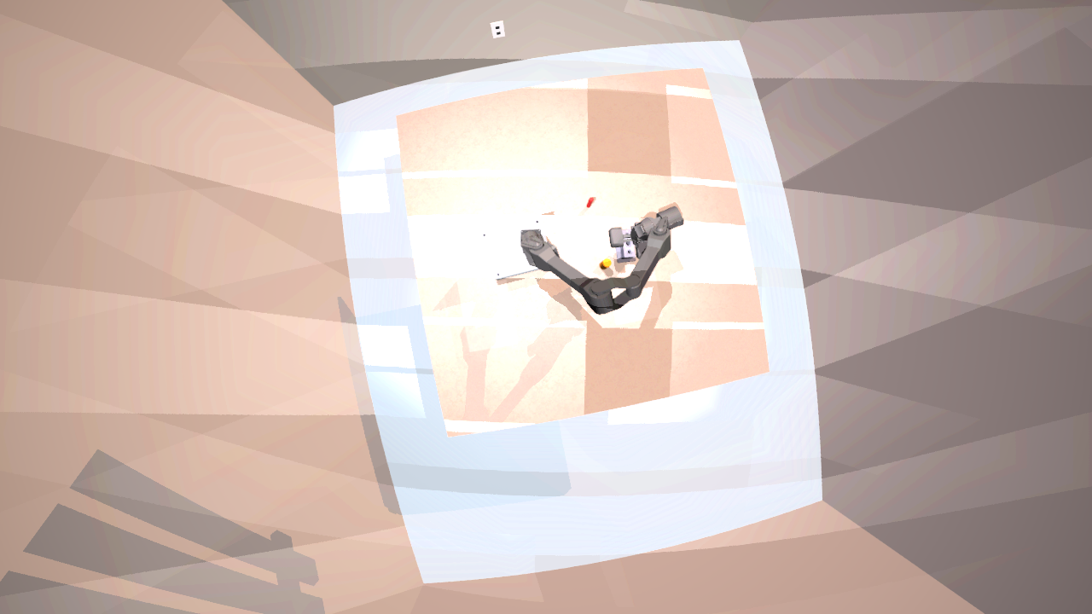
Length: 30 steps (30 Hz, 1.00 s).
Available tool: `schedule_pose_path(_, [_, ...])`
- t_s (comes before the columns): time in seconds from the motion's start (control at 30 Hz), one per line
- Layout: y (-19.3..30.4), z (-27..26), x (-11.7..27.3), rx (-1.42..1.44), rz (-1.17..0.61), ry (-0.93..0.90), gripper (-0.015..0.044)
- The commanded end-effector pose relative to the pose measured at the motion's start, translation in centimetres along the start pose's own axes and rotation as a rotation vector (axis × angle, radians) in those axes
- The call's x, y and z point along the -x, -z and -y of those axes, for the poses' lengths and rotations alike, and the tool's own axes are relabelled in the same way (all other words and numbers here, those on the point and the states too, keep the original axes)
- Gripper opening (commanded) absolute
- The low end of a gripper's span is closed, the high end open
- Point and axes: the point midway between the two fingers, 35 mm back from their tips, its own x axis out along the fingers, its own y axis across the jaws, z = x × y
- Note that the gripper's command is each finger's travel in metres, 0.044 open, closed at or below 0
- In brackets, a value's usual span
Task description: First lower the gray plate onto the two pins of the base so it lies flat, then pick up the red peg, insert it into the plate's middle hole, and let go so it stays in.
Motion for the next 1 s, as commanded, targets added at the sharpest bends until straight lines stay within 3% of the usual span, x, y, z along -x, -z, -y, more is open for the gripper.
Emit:
schedule_pose_path(0.0, [0.1,0.1,4.9,-0.007,0.0,-0.012,0.044])
schedule_pose_path(0.27, [0.4,0.2,4.9,0.0,-0.002,-0.012,0.044])
schedule_pose_path(0.67, [15.2,10.5,4.6,0.465,-0.014,-0.012,0.044])
schedule_pose_path(0.97, [16.6,11.7,4.4,0.507,-0.007,-0.011,0.044])
